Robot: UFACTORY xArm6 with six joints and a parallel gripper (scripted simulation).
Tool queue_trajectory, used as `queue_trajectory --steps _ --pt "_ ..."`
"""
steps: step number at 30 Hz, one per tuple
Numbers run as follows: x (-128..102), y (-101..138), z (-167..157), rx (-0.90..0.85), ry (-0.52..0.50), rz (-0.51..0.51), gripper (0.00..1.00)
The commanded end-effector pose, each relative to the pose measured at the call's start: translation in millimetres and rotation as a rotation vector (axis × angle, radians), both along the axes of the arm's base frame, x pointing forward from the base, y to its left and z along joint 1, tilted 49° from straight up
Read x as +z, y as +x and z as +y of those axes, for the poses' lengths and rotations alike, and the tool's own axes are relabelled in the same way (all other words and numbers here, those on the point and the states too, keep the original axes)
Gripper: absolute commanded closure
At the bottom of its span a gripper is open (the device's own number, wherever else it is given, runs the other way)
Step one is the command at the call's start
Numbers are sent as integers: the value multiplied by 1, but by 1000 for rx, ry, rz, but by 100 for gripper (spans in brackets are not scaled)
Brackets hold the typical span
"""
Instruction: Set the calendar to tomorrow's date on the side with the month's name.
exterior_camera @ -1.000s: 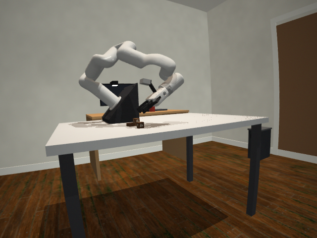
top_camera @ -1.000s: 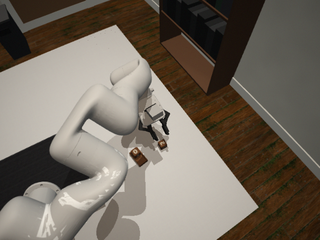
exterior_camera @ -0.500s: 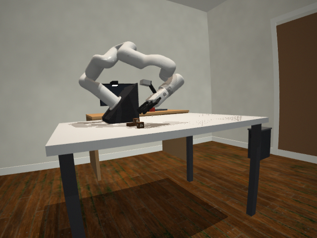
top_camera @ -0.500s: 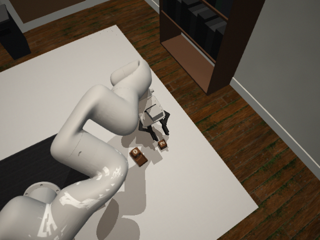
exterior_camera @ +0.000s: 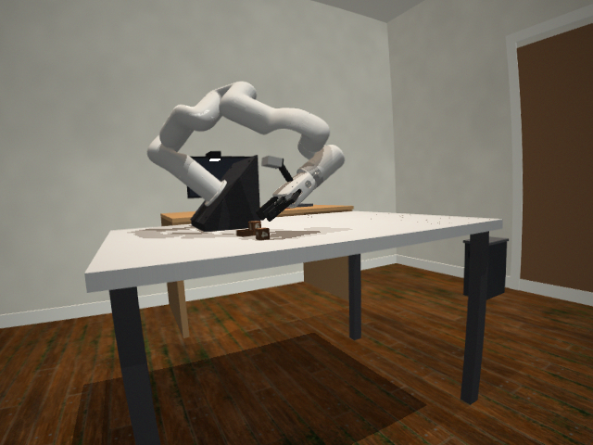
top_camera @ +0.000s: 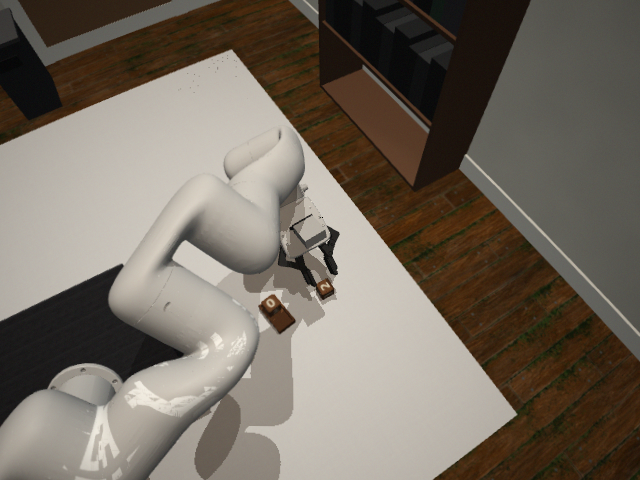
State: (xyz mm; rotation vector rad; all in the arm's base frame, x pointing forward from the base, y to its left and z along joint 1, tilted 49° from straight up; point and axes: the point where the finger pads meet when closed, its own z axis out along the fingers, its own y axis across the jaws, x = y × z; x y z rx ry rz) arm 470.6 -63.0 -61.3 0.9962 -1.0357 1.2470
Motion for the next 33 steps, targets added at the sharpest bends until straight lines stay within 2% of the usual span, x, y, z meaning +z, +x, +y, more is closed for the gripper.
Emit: queue_trajectory --steps 1,14,33 --pt "-4 1 -4 2 2 -4 53" --pt "-19 0 -22 2 2 -4 53" --pt "-28 -1 -32 2 2 -4 53"
